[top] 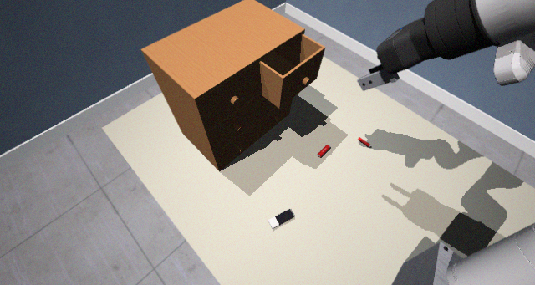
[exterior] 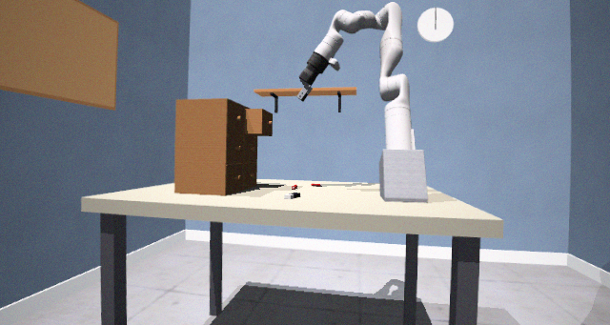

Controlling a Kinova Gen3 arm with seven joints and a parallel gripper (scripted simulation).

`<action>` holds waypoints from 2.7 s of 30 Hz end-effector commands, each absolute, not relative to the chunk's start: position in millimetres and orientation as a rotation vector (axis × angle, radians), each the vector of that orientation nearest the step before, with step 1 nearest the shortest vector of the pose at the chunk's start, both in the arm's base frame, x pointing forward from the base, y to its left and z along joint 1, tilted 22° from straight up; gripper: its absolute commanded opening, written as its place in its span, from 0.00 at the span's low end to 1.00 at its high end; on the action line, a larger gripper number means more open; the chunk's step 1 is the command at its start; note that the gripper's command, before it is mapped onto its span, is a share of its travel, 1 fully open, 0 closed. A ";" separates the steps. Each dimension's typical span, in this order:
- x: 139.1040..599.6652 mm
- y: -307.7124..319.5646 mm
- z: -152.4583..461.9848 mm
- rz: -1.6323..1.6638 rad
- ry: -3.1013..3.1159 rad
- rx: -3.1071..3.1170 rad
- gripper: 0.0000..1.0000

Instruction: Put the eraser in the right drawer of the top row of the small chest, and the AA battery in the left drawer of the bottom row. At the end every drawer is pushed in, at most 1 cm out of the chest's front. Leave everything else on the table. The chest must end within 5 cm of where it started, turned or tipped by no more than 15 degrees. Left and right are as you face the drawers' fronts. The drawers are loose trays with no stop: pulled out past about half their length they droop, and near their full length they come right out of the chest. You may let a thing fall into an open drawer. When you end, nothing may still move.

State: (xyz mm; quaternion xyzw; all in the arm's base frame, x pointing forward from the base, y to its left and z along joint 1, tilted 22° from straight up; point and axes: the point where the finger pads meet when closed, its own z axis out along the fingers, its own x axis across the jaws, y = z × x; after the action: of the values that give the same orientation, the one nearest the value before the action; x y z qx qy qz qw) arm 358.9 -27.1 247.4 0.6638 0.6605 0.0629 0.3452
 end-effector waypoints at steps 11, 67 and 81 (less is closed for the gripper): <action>351.5 -20.5 262.8 0.068 1.756 1.797 0.67; 309.7 10.2 320.8 -0.394 1.897 2.130 0.67; 310.0 11.3 321.2 -0.400 1.901 2.136 0.67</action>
State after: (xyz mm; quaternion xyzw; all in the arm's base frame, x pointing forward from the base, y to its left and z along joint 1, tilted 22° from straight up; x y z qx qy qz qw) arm 310.6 10.5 321.0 0.7356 0.6508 -0.1354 0.1303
